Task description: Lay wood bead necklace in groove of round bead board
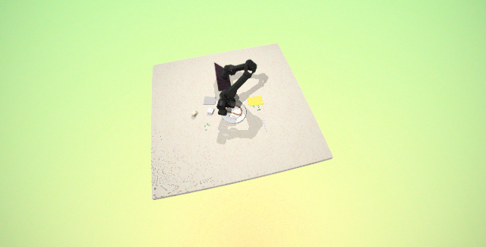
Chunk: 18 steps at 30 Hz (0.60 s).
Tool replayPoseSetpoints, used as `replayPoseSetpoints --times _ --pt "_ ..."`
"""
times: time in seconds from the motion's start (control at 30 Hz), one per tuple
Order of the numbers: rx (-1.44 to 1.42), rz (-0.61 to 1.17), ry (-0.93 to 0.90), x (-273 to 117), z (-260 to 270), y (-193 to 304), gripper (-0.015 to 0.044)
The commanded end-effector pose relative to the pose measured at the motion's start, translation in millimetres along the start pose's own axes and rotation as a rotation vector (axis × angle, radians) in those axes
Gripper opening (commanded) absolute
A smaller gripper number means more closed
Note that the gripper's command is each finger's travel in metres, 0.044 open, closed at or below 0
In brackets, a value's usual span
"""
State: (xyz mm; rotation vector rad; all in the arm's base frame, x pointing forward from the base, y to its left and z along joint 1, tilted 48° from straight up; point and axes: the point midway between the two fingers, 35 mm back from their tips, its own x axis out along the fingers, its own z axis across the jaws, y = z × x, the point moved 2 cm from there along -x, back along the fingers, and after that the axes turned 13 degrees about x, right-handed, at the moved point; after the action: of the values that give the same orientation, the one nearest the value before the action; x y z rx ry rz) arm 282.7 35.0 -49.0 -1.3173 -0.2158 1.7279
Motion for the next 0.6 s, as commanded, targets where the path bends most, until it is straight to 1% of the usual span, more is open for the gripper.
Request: replayPoseSetpoints --times 0.0,0.57 --pt "-0.001 0.000 0.001 -1.6 0.0 0.0 0.0440" --pt "-0.001 0.001 0.003 -3.7 0.0 0.0 0.0440"
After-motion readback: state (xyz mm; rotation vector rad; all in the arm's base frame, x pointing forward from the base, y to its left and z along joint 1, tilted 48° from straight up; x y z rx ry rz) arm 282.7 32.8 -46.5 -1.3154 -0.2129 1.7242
